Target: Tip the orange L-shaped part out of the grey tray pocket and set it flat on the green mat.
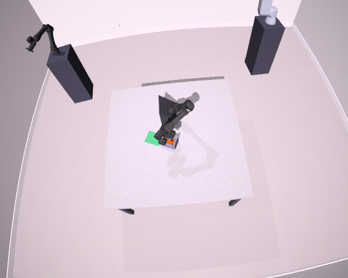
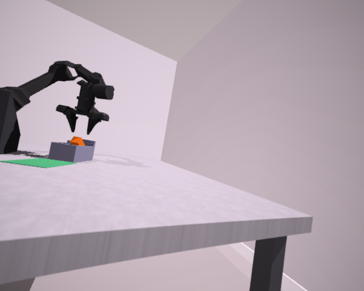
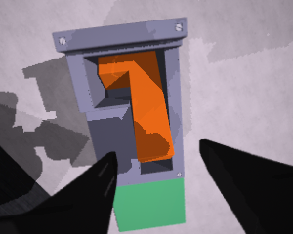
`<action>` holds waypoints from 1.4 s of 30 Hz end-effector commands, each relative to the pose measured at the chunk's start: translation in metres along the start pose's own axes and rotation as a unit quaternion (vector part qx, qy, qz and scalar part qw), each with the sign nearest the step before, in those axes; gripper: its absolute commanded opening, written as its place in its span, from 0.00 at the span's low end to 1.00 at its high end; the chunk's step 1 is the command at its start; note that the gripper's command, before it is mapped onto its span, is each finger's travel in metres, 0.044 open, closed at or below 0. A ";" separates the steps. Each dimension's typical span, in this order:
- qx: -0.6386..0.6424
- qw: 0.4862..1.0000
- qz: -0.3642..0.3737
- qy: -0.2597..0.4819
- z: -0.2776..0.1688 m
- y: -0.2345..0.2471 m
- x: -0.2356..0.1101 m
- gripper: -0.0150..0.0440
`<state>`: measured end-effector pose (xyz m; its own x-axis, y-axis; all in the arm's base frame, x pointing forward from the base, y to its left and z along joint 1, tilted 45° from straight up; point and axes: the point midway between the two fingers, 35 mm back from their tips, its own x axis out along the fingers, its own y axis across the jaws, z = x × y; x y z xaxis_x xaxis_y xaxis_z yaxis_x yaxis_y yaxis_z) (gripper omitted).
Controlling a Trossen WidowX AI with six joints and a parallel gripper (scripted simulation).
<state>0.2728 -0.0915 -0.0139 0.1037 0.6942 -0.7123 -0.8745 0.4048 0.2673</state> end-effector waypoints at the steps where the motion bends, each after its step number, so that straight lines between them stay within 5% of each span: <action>1: 0.003 1.000 0.000 -0.002 -0.001 0.000 0.006 0.73; 28: 0.003 1.000 0.000 -0.003 0.000 0.000 0.047 0.73; 33: -0.001 1.000 -0.001 -0.001 0.001 0.000 0.043 0.51; 42: -0.001 1.000 -0.001 -0.001 0.001 0.000 0.043 0.40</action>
<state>0.2777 -0.0609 -0.0449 0.1063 0.6948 -0.7112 -0.8738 0.4067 0.2666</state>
